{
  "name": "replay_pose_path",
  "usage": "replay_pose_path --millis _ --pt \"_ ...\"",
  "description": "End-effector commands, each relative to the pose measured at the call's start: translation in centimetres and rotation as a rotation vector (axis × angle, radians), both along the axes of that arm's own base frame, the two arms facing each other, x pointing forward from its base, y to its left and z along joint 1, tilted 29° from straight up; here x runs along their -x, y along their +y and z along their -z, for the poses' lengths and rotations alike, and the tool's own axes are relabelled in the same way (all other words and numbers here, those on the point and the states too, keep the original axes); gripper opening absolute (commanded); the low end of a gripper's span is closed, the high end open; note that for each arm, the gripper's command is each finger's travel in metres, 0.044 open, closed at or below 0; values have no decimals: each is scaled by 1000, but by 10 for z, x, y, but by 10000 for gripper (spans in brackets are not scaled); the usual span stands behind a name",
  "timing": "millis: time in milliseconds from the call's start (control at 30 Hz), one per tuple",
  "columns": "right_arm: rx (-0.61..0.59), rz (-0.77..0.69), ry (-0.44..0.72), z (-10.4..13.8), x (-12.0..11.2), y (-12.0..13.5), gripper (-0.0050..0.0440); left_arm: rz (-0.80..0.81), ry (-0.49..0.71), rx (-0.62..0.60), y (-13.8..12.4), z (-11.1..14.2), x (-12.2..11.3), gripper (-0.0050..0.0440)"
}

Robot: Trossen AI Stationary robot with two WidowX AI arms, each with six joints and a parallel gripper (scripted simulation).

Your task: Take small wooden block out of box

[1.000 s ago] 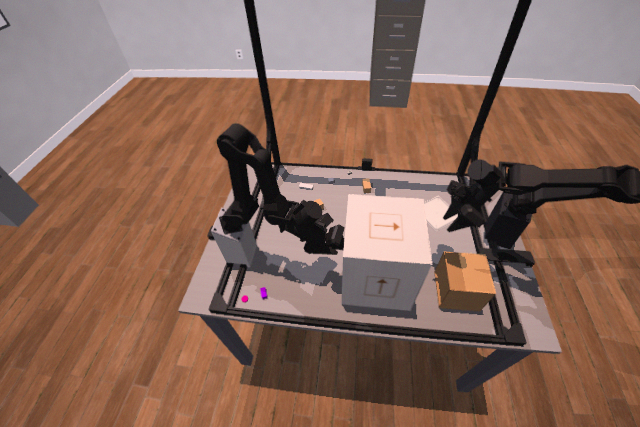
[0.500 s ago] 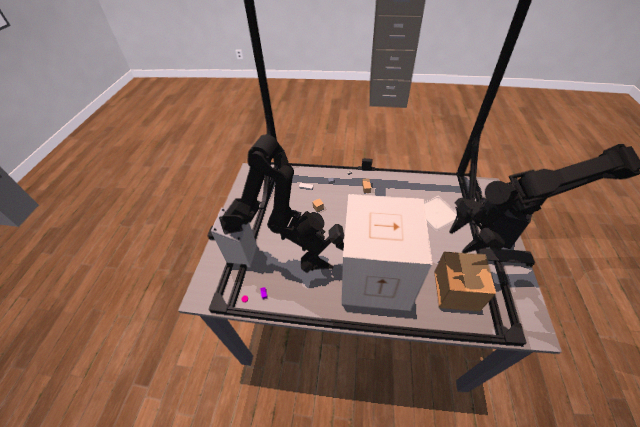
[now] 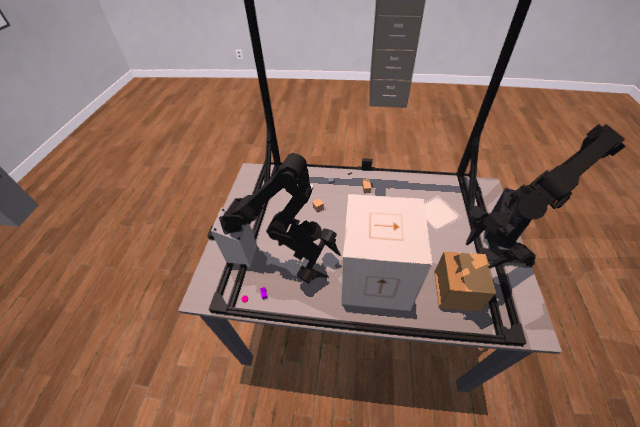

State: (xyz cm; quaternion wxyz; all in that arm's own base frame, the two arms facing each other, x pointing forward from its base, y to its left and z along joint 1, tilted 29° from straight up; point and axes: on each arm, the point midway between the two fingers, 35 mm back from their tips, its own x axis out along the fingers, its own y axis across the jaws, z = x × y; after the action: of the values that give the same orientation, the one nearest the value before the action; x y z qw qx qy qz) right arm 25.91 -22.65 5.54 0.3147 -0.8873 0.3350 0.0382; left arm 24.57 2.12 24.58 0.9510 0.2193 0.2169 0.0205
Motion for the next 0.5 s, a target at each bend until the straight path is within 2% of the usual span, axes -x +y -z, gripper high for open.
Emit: replay_pose_path --millis 0,133,233,467 --pt "95 -33 54 12 -1 0 400 -10 -30 52 8 -13 4 400" --pt "261 -105 207 31 0 3 400 -66 -82 131 24 -31 16 400" --pt "323 -128 249 35 0 4 400 -83 -100 154 29 -37 21 400" --pt "330 -131 256 36 0 4 400 -85 -103 157 29 -38 21 400"
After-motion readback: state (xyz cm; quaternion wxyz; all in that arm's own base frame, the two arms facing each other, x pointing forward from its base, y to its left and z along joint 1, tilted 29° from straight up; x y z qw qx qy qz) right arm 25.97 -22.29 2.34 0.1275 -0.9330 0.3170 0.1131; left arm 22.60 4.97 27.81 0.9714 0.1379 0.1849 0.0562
